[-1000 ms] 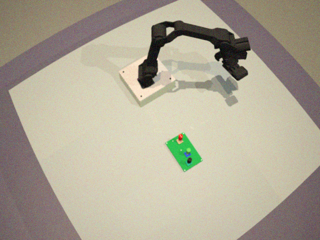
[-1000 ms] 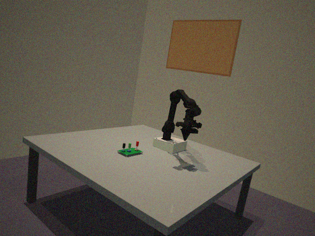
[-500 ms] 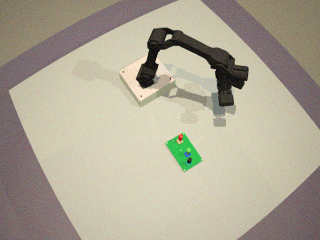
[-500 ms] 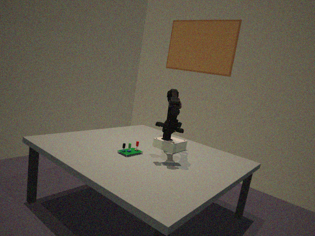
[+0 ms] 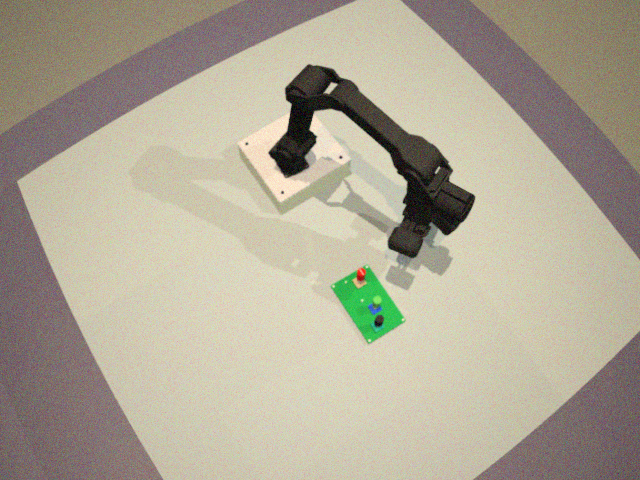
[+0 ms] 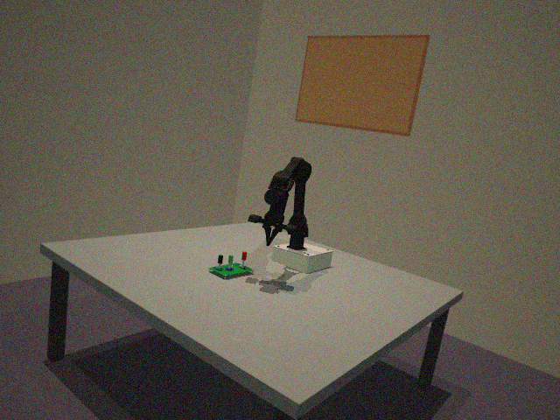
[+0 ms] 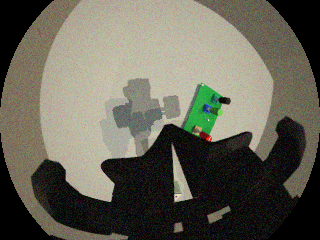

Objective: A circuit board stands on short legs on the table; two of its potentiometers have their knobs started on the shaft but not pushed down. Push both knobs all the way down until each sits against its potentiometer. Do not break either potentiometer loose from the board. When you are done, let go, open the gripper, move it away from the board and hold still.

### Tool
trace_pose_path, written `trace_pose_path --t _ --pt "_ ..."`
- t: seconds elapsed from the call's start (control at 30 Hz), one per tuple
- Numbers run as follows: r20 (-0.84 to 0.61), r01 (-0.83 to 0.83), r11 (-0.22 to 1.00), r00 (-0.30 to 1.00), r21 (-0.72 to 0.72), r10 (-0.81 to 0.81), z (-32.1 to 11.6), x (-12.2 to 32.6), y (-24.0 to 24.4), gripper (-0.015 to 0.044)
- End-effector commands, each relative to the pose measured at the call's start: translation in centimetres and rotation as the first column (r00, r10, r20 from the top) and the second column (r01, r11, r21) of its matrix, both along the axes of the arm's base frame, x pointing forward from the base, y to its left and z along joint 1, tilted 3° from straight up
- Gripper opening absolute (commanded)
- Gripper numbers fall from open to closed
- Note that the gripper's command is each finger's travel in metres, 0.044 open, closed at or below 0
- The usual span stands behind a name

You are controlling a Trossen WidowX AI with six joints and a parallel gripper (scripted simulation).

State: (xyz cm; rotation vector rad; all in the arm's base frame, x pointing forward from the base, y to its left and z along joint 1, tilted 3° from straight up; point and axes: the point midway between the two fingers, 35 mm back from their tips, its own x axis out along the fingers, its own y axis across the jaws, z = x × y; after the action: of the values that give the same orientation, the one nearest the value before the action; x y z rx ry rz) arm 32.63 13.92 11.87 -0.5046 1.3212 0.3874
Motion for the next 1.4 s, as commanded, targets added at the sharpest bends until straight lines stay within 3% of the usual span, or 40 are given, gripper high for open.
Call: trace_pose_path --t 0.0,0.5,1.37 --pt "-0.038 0.122 0.993 0.992 0.004 -0.122 -0.5 0.2 -2.8 0.0" --pt "-0.147 0.552 0.834 0.825 -0.003 -0.546 -1.4 -0.2 -12.9 0.0" --pt "-0.148 0.556 0.831 0.822 -0.003 -0.55 -4.7 0.0 -13.2 0.0"
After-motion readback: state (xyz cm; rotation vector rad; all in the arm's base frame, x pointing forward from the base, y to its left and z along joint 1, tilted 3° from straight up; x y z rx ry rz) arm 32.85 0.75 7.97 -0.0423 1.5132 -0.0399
